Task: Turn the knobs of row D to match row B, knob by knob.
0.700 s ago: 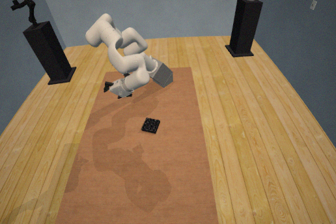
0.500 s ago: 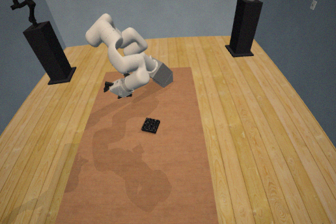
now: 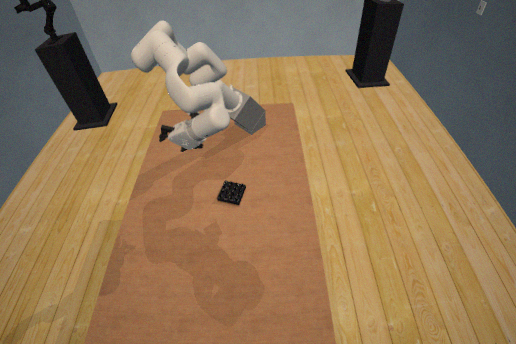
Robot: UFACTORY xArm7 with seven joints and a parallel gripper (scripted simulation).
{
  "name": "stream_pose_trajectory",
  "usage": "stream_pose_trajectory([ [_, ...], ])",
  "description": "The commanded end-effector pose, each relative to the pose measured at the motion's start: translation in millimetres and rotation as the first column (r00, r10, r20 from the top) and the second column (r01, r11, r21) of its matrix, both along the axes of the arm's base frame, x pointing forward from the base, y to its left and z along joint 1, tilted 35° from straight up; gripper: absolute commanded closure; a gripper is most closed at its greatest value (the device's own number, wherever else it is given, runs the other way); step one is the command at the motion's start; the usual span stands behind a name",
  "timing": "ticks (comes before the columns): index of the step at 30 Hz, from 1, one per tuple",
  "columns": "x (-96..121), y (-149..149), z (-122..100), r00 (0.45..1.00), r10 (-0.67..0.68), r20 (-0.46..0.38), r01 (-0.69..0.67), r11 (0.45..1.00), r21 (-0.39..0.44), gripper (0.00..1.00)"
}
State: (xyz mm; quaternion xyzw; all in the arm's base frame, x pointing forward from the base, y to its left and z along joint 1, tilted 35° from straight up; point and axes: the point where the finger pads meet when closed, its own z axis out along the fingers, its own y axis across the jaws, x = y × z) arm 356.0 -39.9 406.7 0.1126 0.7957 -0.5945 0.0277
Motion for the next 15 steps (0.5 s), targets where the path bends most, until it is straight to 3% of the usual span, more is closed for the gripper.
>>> stream_pose_trajectory([
  [1,3.3,0.3,-1.1,1.000,0.017,-0.014,-0.016,1.000,0.004,0.00],
  [11,42.2,-10.6,-36.7,0.944,0.206,-0.258,-0.197,0.979,0.060,0.00],
  [13,42.2,-10.6,-36.7,0.944,0.206,-0.258,-0.197,0.979,0.060,0.00],
  [15,54.8,-13.9,-50.3,0.899,0.273,-0.343,-0.259,0.962,0.087,0.00],
])
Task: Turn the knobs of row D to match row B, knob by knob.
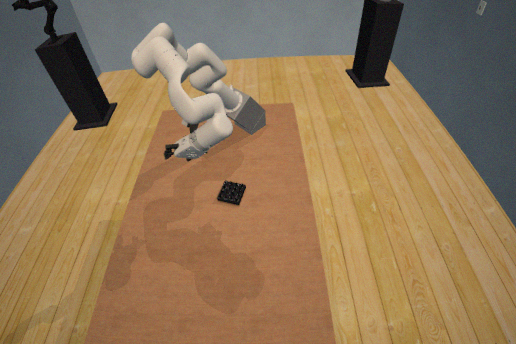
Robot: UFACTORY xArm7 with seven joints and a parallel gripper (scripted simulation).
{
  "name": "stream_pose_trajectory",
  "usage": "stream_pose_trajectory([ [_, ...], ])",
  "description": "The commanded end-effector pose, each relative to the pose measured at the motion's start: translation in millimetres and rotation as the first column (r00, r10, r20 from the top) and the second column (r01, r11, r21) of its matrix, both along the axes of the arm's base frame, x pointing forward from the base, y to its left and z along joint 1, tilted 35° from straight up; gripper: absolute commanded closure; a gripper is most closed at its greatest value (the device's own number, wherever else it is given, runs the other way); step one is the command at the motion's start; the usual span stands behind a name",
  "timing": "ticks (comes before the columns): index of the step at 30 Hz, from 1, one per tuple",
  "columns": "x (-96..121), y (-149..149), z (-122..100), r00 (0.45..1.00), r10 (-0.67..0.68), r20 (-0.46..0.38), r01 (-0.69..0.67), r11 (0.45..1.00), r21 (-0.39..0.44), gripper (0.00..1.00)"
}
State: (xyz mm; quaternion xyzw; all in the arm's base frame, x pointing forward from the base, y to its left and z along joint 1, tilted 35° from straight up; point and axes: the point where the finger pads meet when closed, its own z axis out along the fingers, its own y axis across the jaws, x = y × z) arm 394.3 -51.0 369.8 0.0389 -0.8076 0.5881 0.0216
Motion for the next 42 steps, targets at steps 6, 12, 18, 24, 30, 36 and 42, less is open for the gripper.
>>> stream_pose_trajectory([
  [6,33.9,-6.7,-34.8,0.951,0.196,-0.240,-0.191,0.981,0.045,0.00],
  [12,50.3,-9.9,-58.9,0.872,0.307,-0.382,-0.298,0.951,0.085,0.00],
  [18,62.1,-11.5,-80.3,0.776,0.394,-0.492,-0.383,0.915,0.129,0.00],
  [24,73.0,-12.1,-105.5,0.639,0.480,-0.601,-0.469,0.863,0.189,0.00],
  [30,81.1,-11.3,-131.5,0.475,0.548,-0.689,-0.543,0.799,0.260,0.00],
  [36,85.4,-9.7,-153.5,0.324,0.587,-0.742,-0.592,0.737,0.325,0.00],
  [42,87.7,-6.3,-180.3,0.130,0.613,-0.779,-0.635,0.655,0.409,0.00],
])
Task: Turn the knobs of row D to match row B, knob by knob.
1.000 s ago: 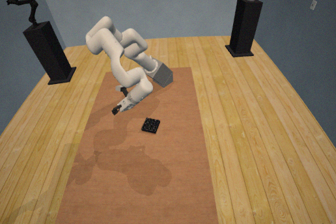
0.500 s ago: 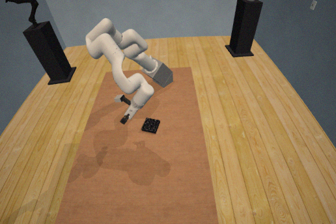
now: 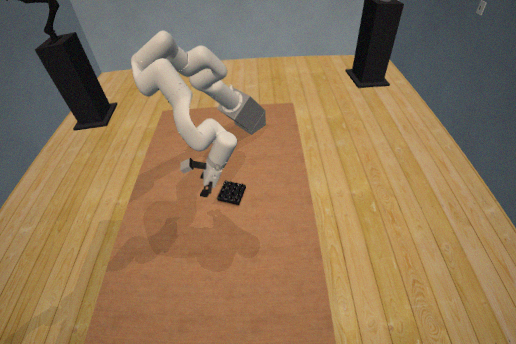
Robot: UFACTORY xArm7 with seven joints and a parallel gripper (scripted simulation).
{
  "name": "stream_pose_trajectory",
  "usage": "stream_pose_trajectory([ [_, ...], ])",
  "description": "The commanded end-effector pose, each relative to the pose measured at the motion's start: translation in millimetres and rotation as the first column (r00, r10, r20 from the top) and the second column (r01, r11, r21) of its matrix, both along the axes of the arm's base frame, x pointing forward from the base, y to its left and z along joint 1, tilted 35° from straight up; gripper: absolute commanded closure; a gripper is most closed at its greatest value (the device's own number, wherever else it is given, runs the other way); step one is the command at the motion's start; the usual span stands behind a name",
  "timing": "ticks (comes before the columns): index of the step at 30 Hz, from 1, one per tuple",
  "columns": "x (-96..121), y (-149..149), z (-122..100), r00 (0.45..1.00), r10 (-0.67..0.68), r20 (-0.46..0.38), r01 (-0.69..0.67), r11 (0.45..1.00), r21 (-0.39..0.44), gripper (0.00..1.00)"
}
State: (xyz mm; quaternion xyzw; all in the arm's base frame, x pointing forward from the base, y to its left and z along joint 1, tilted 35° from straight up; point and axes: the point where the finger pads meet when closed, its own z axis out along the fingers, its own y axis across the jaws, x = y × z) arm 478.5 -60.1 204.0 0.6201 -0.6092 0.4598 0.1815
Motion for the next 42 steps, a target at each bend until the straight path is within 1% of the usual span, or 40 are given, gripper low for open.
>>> stream_pose_trajectory([
  [1,3.5,3.5,-18.9,0.988,0.110,-0.109,-0.110,0.994,0.007,0.00],
  [5,2.9,6.6,-36.5,0.959,0.201,-0.200,-0.202,0.979,0.017,0.00],
  [7,2.9,6.6,-36.5,0.959,0.201,-0.200,-0.202,0.979,0.017,0.00],
  [8,1.5,9.3,-49.2,0.928,0.266,-0.262,-0.268,0.963,0.030,0.00],
  [11,0.0,11.5,-58.3,0.899,0.313,-0.305,-0.316,0.948,0.042,0.00],
  [14,-2.8,15.0,-71.6,0.850,0.379,-0.365,-0.383,0.921,0.063,0.00],
  [18,-7.7,20.0,-88.4,0.774,0.460,-0.434,-0.467,0.879,0.098,0.00],
  [22,-14.1,25.8,-104.8,0.685,0.536,-0.493,-0.546,0.826,0.140,0.00],
  [24,-14.1,25.8,-104.8,0.685,0.536,-0.493,-0.546,0.826,0.140,0.00],
  [25,-18.1,29.1,-113.3,0.633,0.573,-0.520,-0.584,0.795,0.164,0.00],
  [26,-20.9,31.4,-118.9,0.596,0.597,-0.536,-0.609,0.772,0.182,0.00],
  [28,-24.0,33.8,-124.4,0.558,0.620,-0.551,-0.633,0.748,0.200,0.00],
  [32,-33.6,41.2,-139.6,0.444,0.679,-0.585,-0.695,0.673,0.254,0.00],
  [34,-37.8,44.2,-145.3,0.398,0.699,-0.594,-0.716,0.642,0.276,0.00],
  [37,-40.7,46.3,-149.0,0.366,0.712,-0.599,-0.729,0.619,0.291,0.00],
  [42,-41.1,46.6,-149.6,0.361,0.714,-0.600,-0.731,0.616,0.293,0.00],
])
